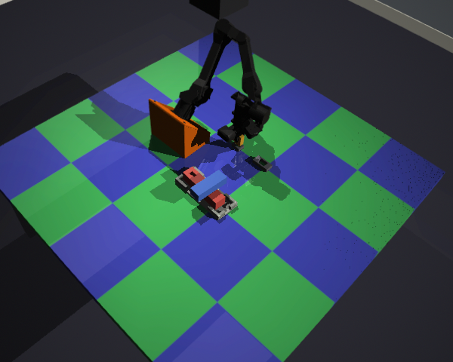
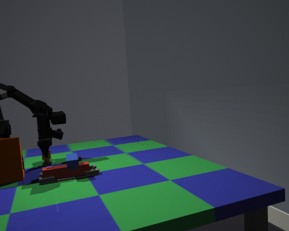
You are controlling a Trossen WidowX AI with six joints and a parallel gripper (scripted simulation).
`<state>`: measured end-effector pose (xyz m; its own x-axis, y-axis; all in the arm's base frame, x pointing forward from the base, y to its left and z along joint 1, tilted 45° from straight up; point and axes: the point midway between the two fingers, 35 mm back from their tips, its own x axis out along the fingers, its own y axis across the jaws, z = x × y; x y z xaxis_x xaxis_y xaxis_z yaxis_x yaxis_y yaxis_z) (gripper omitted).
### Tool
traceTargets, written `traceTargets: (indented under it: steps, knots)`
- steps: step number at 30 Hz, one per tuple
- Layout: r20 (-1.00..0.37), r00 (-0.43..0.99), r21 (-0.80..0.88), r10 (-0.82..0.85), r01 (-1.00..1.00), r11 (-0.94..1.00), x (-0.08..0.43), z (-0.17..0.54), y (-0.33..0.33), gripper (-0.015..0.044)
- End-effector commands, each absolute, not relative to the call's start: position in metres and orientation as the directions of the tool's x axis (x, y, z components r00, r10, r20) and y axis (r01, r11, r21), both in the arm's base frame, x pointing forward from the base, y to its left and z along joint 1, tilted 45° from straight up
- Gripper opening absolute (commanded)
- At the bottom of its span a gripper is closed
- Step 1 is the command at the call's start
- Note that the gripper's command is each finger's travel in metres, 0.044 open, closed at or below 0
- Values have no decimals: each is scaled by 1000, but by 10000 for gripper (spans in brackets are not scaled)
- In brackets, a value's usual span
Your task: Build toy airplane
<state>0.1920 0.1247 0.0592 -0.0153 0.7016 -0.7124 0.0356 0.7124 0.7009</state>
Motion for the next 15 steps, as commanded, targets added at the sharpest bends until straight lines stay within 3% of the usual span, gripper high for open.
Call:
traceTargets:
  steps: [1, 15]
  knots:
    - [-717, -11, 696, 697, 27, 717, 195, 67, 116, 0]
    - [-724, -10, 689, 690, 29, 724, 199, 94, 86, 0]
